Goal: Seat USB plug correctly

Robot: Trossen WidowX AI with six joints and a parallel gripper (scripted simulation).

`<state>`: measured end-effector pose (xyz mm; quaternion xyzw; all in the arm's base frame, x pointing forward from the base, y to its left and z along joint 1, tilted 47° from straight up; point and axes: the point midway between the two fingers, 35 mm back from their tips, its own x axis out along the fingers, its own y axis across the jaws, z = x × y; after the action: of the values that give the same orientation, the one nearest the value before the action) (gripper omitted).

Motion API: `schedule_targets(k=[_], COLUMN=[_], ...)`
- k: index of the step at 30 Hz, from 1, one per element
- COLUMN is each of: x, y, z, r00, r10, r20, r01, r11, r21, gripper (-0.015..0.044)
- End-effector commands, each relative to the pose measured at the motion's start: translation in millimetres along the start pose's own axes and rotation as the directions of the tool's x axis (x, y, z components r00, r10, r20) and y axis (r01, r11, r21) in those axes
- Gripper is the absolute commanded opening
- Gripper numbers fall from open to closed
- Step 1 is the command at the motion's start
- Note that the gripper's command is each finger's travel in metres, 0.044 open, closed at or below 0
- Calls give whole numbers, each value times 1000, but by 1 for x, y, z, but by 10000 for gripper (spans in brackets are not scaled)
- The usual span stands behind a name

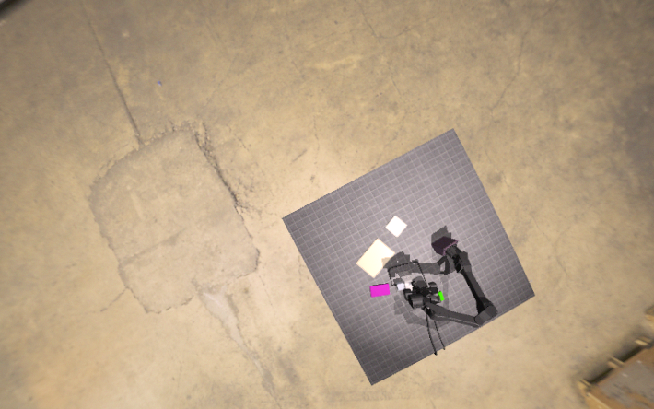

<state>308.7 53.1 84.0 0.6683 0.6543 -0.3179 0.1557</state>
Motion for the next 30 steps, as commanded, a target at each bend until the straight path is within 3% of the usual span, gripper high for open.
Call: schedule_targets(k=[1,30], x=[1,4], y=[0,0], z=[-1,0], r00=[1000,1000], r10=[1,1], r20=[-5,-5], r01=[-1,-1], r11=[1000,1000], r21=[4,4], gripper=[0,0])
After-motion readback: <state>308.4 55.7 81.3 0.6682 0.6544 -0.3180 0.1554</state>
